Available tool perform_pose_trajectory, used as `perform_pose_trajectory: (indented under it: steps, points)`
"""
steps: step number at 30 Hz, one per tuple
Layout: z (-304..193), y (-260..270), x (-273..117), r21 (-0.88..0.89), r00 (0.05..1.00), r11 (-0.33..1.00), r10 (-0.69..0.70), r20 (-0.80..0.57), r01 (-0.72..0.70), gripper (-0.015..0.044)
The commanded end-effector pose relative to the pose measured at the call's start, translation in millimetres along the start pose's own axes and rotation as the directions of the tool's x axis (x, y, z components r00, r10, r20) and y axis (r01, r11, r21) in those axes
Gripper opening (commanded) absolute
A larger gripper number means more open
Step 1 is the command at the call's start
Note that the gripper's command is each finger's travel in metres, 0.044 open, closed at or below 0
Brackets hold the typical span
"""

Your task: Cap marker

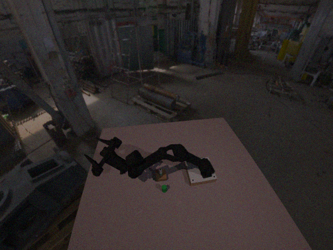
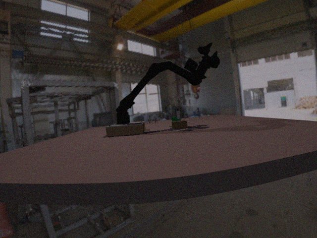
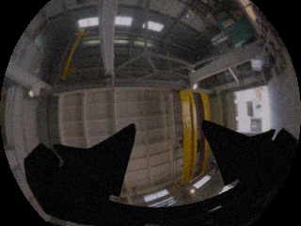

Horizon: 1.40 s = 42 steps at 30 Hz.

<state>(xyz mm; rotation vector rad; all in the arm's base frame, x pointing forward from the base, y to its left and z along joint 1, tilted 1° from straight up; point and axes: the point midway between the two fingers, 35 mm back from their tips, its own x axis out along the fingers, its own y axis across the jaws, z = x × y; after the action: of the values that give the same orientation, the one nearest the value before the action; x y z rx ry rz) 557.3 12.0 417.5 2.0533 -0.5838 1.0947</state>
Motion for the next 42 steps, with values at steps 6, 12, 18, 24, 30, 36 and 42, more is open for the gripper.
perform_pose_trajectory:
  steps: [6,12,18,24,30,36,42]
  points:
    - [18,-35,-2,-0.252,0.962,0.933,-0.223,0.155,0.257,0.0256]
    - [40,-74,-31,-0.487,0.799,0.634,-0.492,0.345,0.601,0.0256]
    - [52,-97,-87,-0.599,0.527,0.169,-0.692,0.493,0.783,0.0256]
    - [51,-100,-160,-0.638,0.192,-0.29,-0.794,0.577,0.714,0.0256]
    - [36,-79,-240,-0.674,-0.163,-0.595,-0.79,0.591,0.438,0.0256]
    - [7,-35,-318,-0.75,-0.498,-0.656,-0.68,0.538,0.084,0.0256]
    - [-35,25,-384,-0.864,-0.771,-0.469,-0.476,0.423,-0.184,0.0256]
